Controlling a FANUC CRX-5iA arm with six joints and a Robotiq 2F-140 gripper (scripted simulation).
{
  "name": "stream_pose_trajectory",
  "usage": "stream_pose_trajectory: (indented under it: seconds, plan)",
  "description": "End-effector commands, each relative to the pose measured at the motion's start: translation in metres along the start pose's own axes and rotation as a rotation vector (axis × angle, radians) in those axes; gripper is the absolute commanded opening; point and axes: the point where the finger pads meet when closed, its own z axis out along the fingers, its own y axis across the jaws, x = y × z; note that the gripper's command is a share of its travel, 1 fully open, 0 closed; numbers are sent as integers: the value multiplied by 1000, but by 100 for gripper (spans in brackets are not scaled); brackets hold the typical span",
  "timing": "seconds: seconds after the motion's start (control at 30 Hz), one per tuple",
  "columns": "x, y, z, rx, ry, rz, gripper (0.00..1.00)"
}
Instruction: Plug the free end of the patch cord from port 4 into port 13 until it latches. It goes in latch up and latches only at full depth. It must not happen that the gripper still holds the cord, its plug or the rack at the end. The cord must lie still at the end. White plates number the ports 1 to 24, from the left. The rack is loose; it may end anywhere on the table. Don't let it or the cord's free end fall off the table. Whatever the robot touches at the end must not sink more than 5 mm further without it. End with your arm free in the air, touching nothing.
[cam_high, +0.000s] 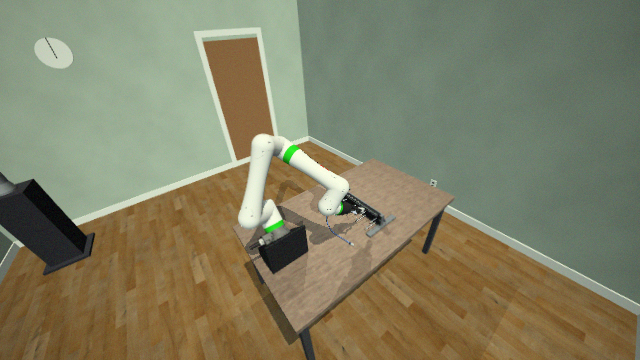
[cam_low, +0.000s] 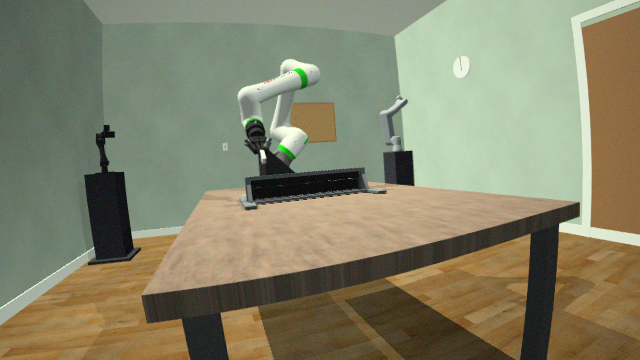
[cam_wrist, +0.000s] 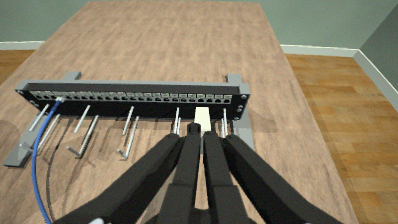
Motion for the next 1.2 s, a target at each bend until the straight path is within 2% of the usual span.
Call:
stream_pose_trajectory:
  seconds: [0.0,0.23,0.6,0.8,1.1,1.17]
  plan:
    - [1,0,-33,0,0,-1,0]
    - [1,0,-54,0,0,-1,0]
    - [-3,-1,-55,7,-17,26,0]
    - [-28,-5,-50,37,-132,199,0]
    - [-55,-5,-50,33,-266,388,0]
    - [-55,-5,-50,33,-266,388,0]
